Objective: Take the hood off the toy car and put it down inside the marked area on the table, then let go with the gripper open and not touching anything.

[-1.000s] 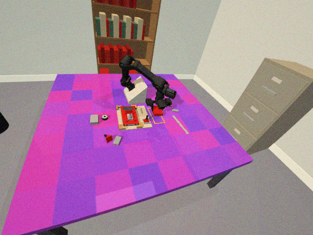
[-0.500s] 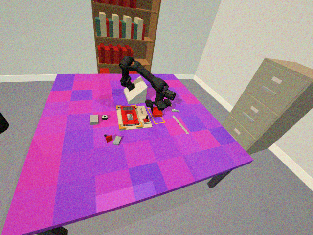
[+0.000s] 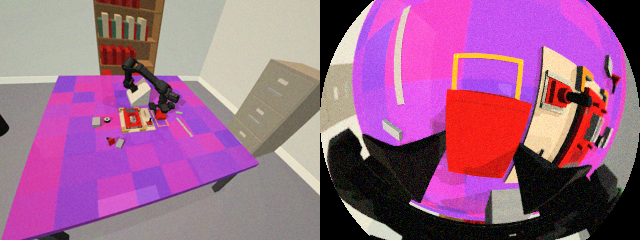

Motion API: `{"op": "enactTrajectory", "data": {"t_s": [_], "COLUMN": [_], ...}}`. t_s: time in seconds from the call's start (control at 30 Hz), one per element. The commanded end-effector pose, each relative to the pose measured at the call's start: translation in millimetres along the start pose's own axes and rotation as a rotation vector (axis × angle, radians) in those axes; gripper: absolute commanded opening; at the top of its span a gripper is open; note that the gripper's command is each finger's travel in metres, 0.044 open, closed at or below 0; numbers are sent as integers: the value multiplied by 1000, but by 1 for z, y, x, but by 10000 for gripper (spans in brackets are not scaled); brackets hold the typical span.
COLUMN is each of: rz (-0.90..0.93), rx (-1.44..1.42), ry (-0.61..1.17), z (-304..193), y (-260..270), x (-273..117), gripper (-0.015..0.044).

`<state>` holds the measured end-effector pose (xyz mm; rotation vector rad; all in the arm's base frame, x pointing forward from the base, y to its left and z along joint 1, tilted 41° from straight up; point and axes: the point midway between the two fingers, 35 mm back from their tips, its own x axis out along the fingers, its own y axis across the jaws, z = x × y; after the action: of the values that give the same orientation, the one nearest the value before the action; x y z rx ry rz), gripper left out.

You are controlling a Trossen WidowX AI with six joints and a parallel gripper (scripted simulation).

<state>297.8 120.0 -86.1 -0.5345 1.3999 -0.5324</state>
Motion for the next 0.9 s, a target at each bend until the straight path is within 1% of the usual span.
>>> {"op": "enactTrajectory", "data": {"t_s": [0.0,0.87], "rz": [-4,-4], "rx": [-5,-4], "ry": [-1,-1], "z": [0,0], "y": [0,0], "x": [3,16], "gripper": [0,0]}}
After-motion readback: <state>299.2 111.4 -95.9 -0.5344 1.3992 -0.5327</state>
